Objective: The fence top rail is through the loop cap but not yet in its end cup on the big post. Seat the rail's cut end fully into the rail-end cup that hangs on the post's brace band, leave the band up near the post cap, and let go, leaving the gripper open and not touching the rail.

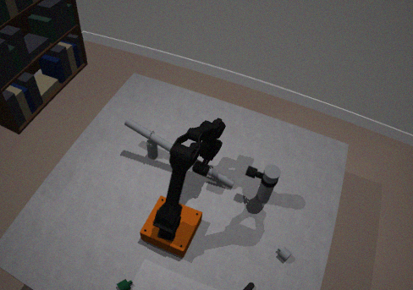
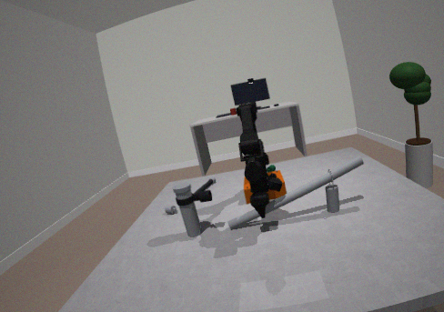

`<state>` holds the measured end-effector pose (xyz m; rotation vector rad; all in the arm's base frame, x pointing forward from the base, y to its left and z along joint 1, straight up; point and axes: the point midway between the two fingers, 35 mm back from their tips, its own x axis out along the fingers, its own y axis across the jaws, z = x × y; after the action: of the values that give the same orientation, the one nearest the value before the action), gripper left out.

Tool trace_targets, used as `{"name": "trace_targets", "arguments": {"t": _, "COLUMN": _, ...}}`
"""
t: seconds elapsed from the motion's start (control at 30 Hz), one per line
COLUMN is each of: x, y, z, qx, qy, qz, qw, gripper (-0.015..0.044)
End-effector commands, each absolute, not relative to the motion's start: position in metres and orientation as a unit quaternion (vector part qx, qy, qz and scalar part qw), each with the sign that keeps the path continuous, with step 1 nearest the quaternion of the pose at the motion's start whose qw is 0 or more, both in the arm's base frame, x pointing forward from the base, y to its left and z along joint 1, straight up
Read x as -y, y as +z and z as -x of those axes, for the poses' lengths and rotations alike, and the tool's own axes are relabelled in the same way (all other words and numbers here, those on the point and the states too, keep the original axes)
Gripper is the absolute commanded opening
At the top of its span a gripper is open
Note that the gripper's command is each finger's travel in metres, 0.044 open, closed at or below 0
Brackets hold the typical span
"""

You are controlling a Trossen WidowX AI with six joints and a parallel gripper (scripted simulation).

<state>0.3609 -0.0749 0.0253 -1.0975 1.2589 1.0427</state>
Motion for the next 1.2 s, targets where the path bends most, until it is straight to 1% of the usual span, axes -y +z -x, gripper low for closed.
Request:
{"name": "trace_targets", "arguments": {"t": 0.0, "x": 0.075, "y": 0.014, "z": -0.358, "qx": -0.535, "qy": 0.447, "qz": 0.462, "qw": 0.548, "gripper": 0.0440}}
{"name": "trace_targets", "arguments": {"t": 0.43, "x": 0.074, "y": 0.000, "z": -0.357, "qx": -0.535, "qy": 0.447, "qz": 0.462, "qw": 0.548, "gripper": 0.0440}}
{"name": "trace_targets", "arguments": {"t": 0.7, "x": 0.074, "y": 0.001, "z": -0.357, "qx": -0.535, "qy": 0.447, "qz": 0.462, "qw": 0.548, "gripper": 0.0230}}
{"name": "trace_targets", "arguments": {"t": 1.17, "x": 0.074, "y": 0.001, "z": -0.357, "qx": -0.535, "qy": 0.447, "qz": 0.462, "qw": 0.548, "gripper": 0.0137}}
